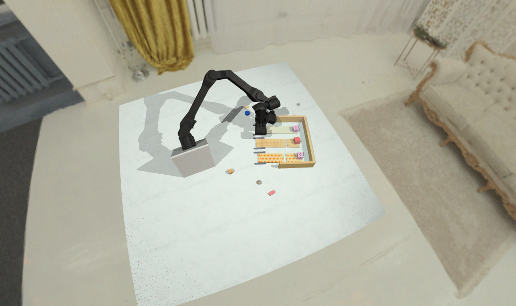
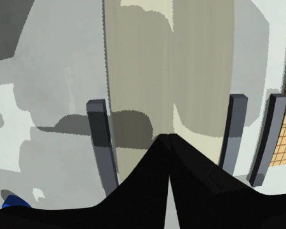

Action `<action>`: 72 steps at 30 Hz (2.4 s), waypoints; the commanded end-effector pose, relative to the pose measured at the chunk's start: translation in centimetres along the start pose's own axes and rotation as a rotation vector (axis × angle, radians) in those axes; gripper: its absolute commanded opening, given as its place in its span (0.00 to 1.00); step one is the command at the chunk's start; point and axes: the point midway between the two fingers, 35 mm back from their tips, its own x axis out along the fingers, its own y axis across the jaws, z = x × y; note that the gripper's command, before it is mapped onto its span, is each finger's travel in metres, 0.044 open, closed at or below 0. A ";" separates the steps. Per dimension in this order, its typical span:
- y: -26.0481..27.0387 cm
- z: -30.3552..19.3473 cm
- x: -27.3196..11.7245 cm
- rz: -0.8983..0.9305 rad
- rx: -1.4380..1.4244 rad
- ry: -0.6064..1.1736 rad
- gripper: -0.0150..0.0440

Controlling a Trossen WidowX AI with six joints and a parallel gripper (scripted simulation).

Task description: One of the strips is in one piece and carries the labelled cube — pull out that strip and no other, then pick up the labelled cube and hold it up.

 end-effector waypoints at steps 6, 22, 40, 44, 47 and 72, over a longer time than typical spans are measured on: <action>-0.1 0.1 0.3 -0.004 0.001 -0.001 0.25; 0.0 0.2 0.4 -0.004 0.001 -0.001 0.25; 0.0 -1.7 0.5 -0.004 0.002 0.000 0.25; 0.0 -2.3 0.5 -0.004 0.002 0.000 0.25; 0.0 -2.7 0.6 -0.004 0.003 0.000 0.25; -0.1 -6.5 0.7 -0.004 0.004 0.002 0.25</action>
